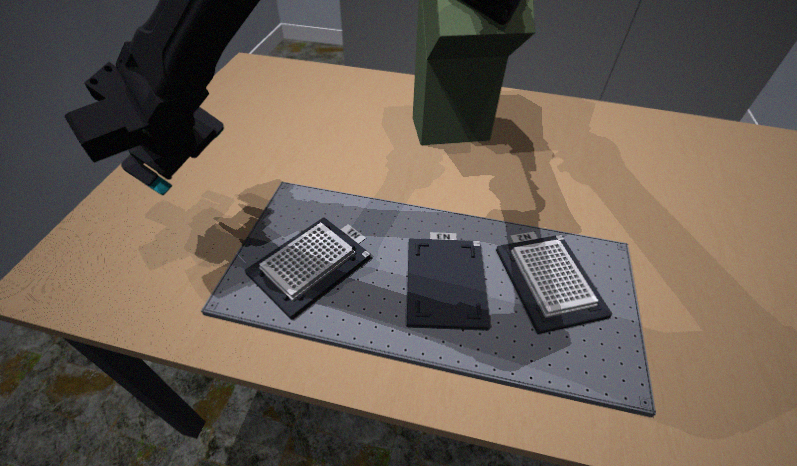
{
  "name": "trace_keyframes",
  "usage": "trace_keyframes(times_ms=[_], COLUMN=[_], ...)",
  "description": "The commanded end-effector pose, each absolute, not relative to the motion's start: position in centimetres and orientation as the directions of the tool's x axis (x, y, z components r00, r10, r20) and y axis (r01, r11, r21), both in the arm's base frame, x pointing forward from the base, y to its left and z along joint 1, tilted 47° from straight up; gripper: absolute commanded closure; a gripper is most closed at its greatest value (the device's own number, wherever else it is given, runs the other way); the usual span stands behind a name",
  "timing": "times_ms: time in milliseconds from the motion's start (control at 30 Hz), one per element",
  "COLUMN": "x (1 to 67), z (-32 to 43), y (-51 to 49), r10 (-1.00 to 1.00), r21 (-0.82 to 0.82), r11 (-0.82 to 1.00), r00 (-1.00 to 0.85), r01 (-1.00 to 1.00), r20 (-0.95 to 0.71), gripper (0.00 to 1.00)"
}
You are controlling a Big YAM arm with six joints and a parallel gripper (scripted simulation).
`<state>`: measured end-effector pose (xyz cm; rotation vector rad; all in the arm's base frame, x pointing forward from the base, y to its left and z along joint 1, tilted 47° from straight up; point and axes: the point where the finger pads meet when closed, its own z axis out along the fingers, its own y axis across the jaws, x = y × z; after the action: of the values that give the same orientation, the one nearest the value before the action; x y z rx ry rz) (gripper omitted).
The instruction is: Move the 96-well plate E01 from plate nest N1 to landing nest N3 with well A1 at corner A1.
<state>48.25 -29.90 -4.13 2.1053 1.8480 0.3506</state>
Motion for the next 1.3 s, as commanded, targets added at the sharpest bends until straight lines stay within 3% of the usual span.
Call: trace_keyframes(times_ms=[0, 533, 733, 1267], x=[48.7, 49.6, 49.9, 49.3], z=[-2.2, 0.5, 1.6, 4.3], y=[-30.3, -23.9, -20.3, -13.8], r10=[0.996, 0.949, 0.874, 0.662], r21=[0.436, 0.511, 0.542, 0.577], r11=[-0.013, 0.314, 0.473, 0.705], r00=[0.050, -0.285, -0.448, -0.674], r01=[0.900, 0.800, 0.695, 0.412], r20=[-0.074, -0.137, -0.188, -0.328], gripper=[0.00, 0.00, 0.00, 0.00])
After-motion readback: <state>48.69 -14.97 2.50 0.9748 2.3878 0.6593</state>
